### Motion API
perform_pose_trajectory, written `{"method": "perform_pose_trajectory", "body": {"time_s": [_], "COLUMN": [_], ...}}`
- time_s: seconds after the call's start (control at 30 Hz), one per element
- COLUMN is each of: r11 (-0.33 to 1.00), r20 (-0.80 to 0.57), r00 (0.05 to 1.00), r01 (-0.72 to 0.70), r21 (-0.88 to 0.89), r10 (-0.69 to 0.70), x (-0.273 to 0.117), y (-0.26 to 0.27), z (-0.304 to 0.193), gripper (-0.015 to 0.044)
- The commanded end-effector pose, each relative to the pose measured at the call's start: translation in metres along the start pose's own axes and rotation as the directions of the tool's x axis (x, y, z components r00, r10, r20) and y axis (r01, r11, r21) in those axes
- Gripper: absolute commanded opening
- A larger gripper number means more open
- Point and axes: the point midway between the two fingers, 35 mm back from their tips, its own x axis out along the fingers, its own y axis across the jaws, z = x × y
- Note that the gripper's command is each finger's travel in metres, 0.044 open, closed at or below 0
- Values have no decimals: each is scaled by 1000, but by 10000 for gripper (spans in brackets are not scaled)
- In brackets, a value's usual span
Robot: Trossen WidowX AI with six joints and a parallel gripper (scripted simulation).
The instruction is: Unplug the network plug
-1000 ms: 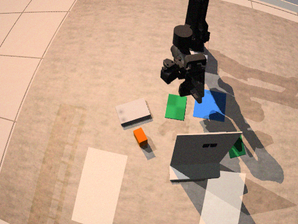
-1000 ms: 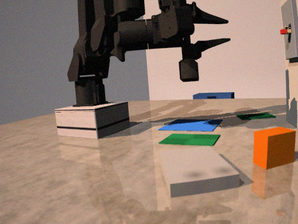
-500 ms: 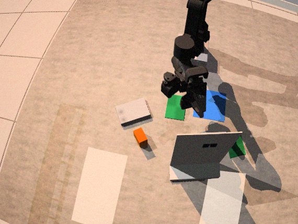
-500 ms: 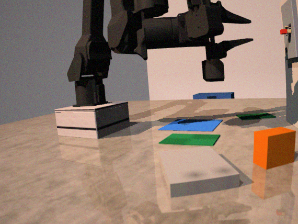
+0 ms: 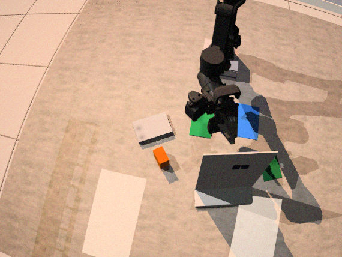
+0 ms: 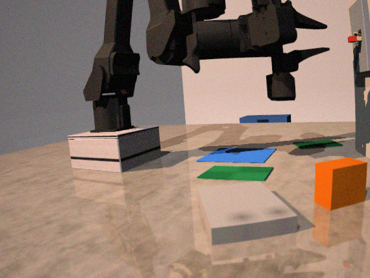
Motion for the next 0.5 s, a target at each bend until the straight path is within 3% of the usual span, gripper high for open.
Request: {"method": "perform_pose_trajectory", "body": {"time_s": [0.0, 0.47], "r11": [1000, 1000], "r20": [1, 2], "r00": [1000, 1000], "r01": [1, -1], "r21": [3, 3], "r10": [-1, 1], "x": [8, 29], "y": [0, 0], "z": [3, 9], "gripper": [156, 156]}}
